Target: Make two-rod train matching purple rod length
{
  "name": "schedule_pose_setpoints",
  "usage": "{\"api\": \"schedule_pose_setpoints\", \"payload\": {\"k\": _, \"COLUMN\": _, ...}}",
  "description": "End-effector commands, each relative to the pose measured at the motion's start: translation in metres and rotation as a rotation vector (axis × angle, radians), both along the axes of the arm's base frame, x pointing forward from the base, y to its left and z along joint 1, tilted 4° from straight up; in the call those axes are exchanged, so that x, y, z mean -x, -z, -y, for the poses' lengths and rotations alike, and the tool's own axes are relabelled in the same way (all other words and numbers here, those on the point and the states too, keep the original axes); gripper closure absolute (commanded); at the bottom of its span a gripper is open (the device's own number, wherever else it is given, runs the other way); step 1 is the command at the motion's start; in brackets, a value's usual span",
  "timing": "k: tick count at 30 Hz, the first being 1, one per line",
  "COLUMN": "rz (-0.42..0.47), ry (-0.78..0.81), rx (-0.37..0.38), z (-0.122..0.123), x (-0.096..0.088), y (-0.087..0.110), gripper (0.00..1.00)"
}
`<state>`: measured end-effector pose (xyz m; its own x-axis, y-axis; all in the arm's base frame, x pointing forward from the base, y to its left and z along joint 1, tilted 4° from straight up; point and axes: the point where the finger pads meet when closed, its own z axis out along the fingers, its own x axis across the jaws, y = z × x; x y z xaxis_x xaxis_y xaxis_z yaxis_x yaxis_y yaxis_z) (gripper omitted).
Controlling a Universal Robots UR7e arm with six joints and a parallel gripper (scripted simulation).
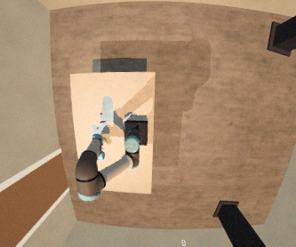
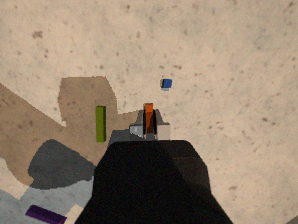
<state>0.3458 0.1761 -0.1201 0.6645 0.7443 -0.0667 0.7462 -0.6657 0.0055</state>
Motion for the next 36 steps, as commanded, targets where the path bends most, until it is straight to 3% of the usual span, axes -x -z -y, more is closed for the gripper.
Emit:
{"api": "schedule_pose_setpoints", "payload": {"k": 1, "rz": 0.001, "ry": 0.0, "rx": 0.0, "z": -0.0001, "x": -0.0004, "y": -0.0003, "gripper": 0.76}}
{"api": "schedule_pose_setpoints", "payload": {"k": 29, "rz": 0.001, "ry": 0.0, "rx": 0.0, "z": -0.0001, "x": -0.0004, "y": -0.0004, "gripper": 0.76}}
{"api": "schedule_pose_setpoints", "payload": {"k": 36, "rz": 0.001, "ry": 0.0, "rx": 0.0, "z": -0.0005, "x": -0.0007, "y": -0.008, "gripper": 0.76}}
